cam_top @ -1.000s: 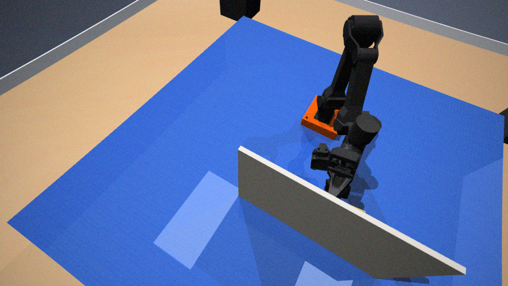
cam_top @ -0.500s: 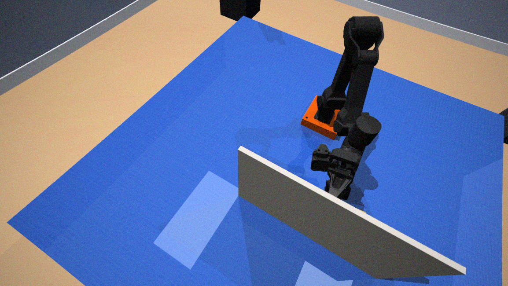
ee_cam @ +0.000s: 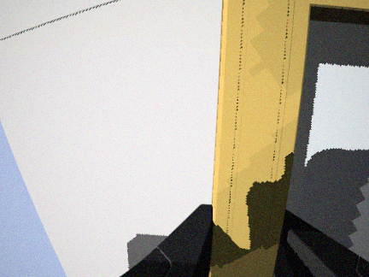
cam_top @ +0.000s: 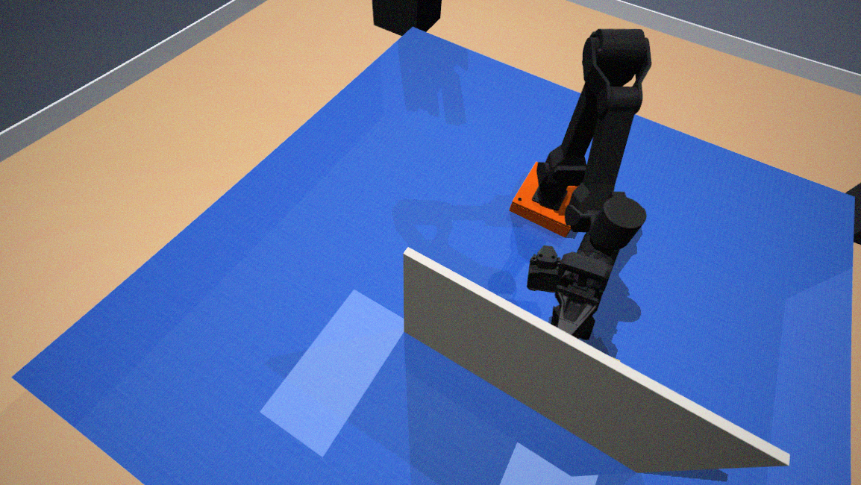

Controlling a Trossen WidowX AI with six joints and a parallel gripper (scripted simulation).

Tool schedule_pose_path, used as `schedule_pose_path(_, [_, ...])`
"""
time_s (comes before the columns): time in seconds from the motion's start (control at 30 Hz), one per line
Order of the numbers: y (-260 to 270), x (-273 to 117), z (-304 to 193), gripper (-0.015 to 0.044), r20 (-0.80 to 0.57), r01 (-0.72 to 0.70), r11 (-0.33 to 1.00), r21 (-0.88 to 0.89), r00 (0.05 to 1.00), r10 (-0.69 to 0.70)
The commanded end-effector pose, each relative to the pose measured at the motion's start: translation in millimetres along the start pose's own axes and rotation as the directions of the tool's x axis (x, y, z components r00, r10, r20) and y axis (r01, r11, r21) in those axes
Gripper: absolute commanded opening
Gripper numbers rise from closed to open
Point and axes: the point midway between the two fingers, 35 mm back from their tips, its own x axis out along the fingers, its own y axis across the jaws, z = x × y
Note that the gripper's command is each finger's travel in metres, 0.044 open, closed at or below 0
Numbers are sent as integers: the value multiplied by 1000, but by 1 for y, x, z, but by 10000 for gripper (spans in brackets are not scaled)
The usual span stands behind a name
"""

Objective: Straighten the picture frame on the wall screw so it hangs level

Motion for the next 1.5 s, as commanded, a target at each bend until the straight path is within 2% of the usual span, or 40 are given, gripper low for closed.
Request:
schedule_pose_path(0.0, [1, 0, 0, 0, 0, -1, 1000, 1, 1000, 1])
schedule_pose_path(1.47, [-2, 0, -1, 0, 1, 1, 976, -218, 1000, -1])
